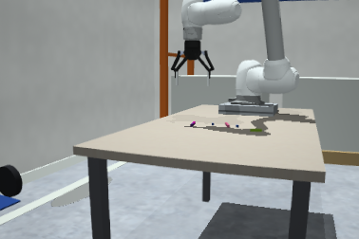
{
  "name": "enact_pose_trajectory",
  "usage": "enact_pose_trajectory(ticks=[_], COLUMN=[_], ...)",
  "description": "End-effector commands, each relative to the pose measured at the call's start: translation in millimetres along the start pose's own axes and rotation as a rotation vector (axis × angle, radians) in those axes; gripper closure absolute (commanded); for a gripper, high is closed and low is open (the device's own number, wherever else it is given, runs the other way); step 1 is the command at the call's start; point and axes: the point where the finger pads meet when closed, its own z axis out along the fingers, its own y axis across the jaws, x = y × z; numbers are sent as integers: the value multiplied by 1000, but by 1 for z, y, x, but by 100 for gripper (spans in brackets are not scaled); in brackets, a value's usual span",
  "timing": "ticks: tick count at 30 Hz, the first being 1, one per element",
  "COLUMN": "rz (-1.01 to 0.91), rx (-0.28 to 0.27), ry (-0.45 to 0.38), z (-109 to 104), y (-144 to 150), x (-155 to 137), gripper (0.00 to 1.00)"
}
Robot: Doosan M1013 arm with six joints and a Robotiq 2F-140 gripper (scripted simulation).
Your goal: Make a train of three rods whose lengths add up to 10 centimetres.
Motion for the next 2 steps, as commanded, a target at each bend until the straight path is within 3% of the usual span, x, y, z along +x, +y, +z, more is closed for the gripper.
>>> enact_pose_trajectory(ticks=[1, 2], rz=[0, 0], rx=[0, 0], ry=[0, 0], z=[0, 0], y=[0, 0], x=[0, 0], gripper=[0, 0])
